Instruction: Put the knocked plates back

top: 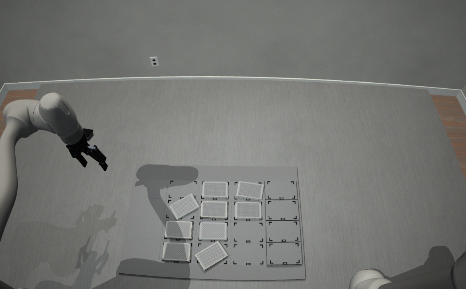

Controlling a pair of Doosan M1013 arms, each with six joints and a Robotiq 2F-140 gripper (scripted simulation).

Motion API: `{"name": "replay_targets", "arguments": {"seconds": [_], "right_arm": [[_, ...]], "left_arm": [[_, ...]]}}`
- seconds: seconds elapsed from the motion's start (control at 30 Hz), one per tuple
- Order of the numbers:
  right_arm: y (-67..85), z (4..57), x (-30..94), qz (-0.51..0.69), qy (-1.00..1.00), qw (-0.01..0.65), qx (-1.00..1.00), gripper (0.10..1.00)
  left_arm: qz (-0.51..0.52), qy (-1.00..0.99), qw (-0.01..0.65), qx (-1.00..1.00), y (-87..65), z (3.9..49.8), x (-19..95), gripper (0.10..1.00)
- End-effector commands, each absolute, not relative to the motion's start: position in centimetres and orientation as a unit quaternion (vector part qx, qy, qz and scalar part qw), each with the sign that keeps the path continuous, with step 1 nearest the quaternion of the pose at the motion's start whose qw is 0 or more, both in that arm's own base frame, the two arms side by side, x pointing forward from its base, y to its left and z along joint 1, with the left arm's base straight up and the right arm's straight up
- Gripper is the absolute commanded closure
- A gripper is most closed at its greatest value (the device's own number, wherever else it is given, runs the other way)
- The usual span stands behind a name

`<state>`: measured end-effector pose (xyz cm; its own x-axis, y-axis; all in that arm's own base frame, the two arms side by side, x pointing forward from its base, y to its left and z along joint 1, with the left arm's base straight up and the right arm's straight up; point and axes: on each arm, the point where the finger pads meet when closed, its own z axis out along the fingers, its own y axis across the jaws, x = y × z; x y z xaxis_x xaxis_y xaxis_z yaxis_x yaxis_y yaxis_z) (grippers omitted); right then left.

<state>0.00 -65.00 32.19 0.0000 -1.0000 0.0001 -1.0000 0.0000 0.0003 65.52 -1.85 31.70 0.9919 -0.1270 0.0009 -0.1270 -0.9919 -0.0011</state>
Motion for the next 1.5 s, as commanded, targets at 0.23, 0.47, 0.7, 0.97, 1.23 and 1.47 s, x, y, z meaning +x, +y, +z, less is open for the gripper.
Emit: {"name": "replay_targets", "arguments": {"seconds": [0.23,0.47,0.7,0.97,1.23,1.47], "right_arm": [[-65.0,32.3,0.0,0.001,-0.707,0.0,0.707,0.098],[-65.0,32.3,0.0,0.001,-0.707,0.0,0.707,0.098],[-65.0,32.3,0.0,0.001,-0.707,0.0,0.707,0.098],[-65.0,32.3,0.0,0.001,-0.707,0.0,0.707,0.098],[-65.0,32.3,0.0,0.001,-0.707,0.0,0.707,0.098],[-65.0,32.3,0.0,0.001,-0.707,0.0,0.707,0.098]], "left_arm": [[-0.001,0.095,0.0,-0.996,-5.6,30.7,66.6,0.4],[-0.001,0.156,0.0,-0.988,-8.9,29.8,67.2,0.4],[-0.001,0.156,0.0,-0.988,-11.3,29.1,67.7,0.4],[-0.001,0.232,0.0,-0.973,-15.1,28.0,68.0,0.4],[-0.001,0.265,0.0,-0.964,-18.5,27.1,68.2,0.4],[-0.001,0.307,0.0,-0.952,-21.3,26.3,68.2,0.4]]}}
